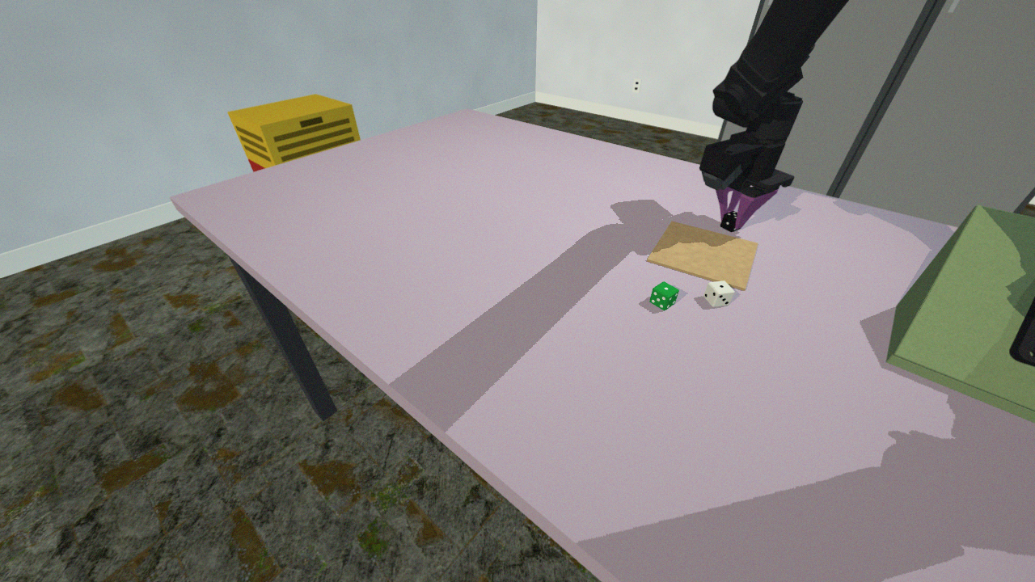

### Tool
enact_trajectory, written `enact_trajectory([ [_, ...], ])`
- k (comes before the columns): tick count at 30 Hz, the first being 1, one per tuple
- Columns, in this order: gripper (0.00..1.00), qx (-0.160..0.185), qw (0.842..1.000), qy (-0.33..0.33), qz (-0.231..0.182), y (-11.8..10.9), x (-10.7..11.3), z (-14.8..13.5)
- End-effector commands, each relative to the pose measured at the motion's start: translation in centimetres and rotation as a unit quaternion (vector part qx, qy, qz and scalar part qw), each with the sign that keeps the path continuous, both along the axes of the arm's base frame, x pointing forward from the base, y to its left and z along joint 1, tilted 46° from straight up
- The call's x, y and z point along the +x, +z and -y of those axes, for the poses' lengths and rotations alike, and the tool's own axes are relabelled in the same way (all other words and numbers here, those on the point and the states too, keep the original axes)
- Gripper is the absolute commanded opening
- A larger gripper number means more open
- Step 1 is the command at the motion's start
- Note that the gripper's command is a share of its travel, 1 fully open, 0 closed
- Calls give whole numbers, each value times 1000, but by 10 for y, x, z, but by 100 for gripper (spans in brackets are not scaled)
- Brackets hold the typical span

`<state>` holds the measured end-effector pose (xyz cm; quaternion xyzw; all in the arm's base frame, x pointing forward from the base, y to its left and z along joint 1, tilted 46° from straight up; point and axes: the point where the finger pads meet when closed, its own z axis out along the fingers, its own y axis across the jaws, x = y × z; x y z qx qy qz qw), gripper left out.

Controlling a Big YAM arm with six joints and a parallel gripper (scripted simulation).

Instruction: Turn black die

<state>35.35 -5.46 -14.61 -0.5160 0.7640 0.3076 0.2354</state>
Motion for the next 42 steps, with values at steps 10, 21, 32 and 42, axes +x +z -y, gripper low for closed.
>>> enact_trajectory([
  [10, 21, -1, 1000, 7, 7, 2, 1, -6],
  [21, 21, -13, 1000, -6, 24, 40, 15, 48],
  [32, 21, -7, 1000, -2, 12, 72, 7, 85],
  [42, 21, -7, 1000, 10, 12, 73, 11, 75],
])
